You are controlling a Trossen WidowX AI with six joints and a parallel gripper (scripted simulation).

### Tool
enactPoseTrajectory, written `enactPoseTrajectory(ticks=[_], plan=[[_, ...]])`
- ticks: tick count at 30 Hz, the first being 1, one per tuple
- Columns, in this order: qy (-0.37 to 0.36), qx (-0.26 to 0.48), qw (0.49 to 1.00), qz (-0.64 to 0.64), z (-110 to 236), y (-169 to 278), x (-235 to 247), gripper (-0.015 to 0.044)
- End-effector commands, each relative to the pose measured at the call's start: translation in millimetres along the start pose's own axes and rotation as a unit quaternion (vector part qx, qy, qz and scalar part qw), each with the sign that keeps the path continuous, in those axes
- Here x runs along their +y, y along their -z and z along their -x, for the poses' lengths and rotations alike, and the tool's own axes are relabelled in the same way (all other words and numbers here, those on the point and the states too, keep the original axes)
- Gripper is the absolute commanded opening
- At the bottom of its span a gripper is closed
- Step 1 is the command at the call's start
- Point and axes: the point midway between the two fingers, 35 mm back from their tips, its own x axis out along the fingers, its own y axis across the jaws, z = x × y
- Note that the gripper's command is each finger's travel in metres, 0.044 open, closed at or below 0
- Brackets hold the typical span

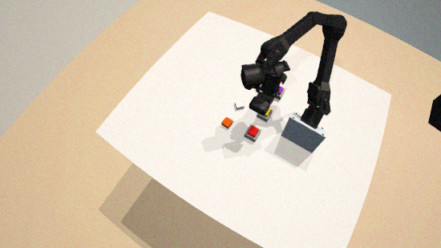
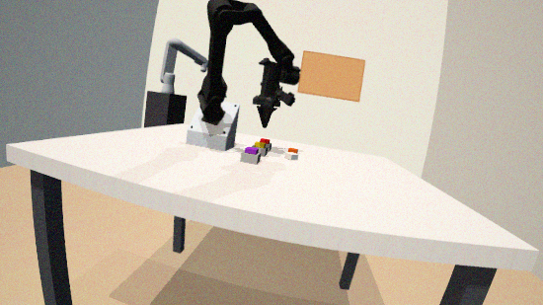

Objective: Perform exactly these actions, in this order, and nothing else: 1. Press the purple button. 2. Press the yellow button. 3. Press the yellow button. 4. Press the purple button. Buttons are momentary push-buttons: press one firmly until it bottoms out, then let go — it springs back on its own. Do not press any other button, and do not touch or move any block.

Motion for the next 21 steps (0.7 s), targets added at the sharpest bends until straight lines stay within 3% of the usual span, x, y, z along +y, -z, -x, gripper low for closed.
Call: enactPoseTrajectory(ticks=[1,21], plan=[[0.008,0.006,1.0,0.007,-25.9,6.1,-2.0,0.002],[0.008,0.006,1.0,0.007,-51.4,6.0,-2.4,0.002]])
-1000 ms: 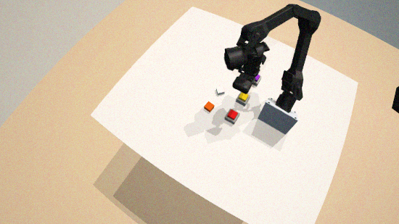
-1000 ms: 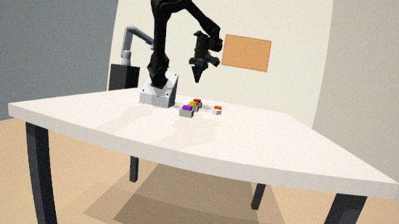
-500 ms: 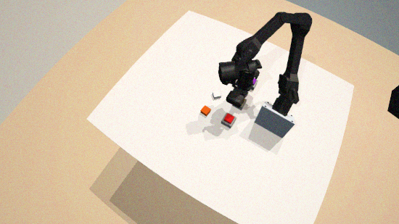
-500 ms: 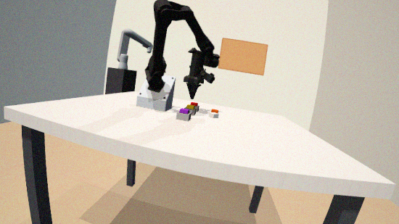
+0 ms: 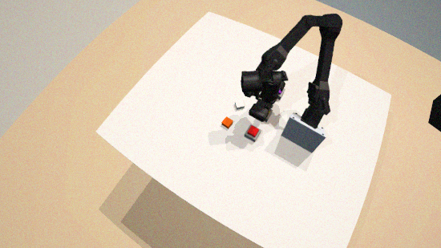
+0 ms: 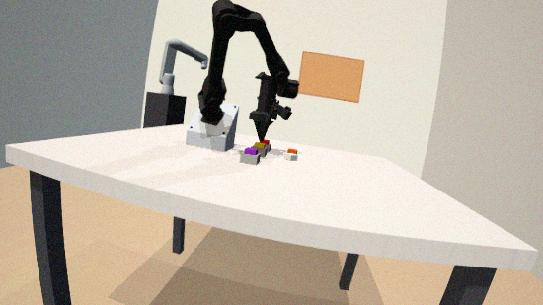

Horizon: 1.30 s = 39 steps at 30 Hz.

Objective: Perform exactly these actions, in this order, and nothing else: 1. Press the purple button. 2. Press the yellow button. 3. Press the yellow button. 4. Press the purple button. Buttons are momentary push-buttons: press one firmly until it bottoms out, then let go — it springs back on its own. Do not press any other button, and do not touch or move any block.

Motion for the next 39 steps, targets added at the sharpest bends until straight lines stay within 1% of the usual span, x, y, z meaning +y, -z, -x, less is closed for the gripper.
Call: enactPoseTrajectory(ticks=[1,6,28,30,32,39], plan=[[0.004,0.003,1.0,0.006,-8.9,2.7,-0.8,0.002],[0.005,0.003,1.0,0.006,-14.4,3.1,-1.1,0.002],[0.005,0.003,1.0,0.006,-14.4,3.1,-1.1,0.002],[0.002,0.001,1.0,0.003,-3.3,1.0,-0.1,0.002],[0.004,0.003,1.0,0.006,15.7,2.5,-0.4,0.002],[0.004,0.003,1.0,0.006,17.9,2.8,-0.5,0.002]])
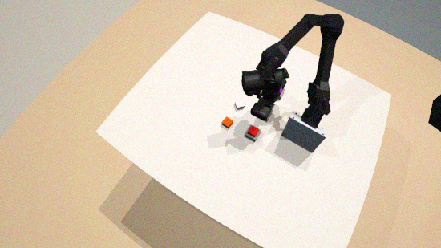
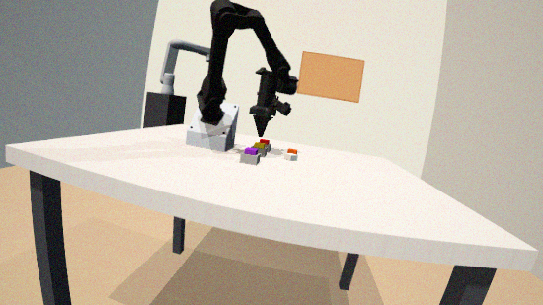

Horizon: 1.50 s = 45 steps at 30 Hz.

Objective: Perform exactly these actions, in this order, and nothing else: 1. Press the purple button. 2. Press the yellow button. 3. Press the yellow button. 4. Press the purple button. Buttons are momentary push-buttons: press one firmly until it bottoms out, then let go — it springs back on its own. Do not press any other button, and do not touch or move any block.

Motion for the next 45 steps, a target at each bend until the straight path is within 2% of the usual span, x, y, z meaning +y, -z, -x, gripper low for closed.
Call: enactPoseTrajectory(ticks=[1,21,45], plan=[[-0.003,-0.001,1.0,-0.005,3.2,-1.2,0.1,0.002],[-0.002,-0.001,1.0,-0.005,-28.1,-1.1,-0.1,0.002],[-0.005,-0.003,1.0,-0.01,-24.5,-3.3,0.6,0.002]])
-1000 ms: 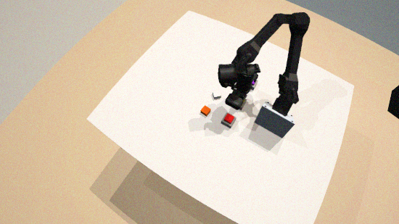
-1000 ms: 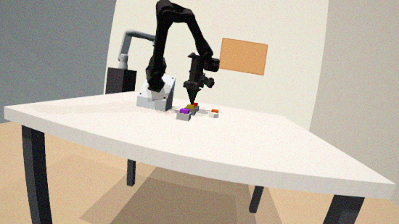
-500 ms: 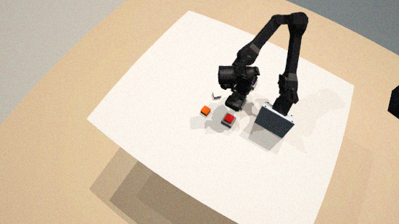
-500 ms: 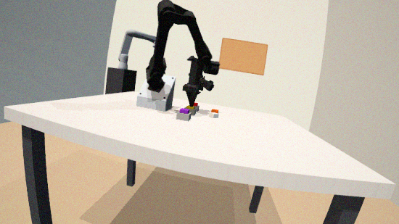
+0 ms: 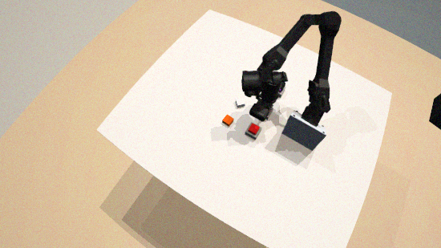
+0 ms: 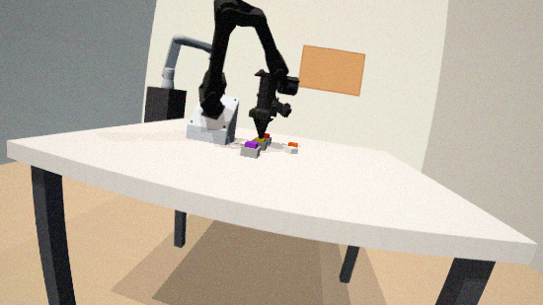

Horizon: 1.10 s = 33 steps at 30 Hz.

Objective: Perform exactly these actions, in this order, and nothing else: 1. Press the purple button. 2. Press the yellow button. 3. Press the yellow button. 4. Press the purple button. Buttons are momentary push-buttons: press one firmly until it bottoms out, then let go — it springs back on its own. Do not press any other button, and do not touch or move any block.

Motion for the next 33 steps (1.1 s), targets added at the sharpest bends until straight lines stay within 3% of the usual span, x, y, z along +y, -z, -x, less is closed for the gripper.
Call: enactPoseTrajectory(ticks=[1,3,9,14,20,29,33], plan=[[0.0,0.001,1.0,0.002,9.8,0.1,0.3,0.002],[0.001,0.002,1.0,0.005,28.7,1.6,-0.1,0.002],[0.001,0.003,1.0,0.005,33.7,1.6,0.0,0.002],[0.0,0.003,1.0,0.006,90.5,1.4,0.5,0.002],[0.0,0.003,1.0,0.006,93.3,1.1,-1.8,0.002],[0.001,0.003,1.0,0.007,94.0,-0.6,-115.0,0.002],[0.003,0.003,1.0,0.006,93.4,1.9,-123.9,0.002]])
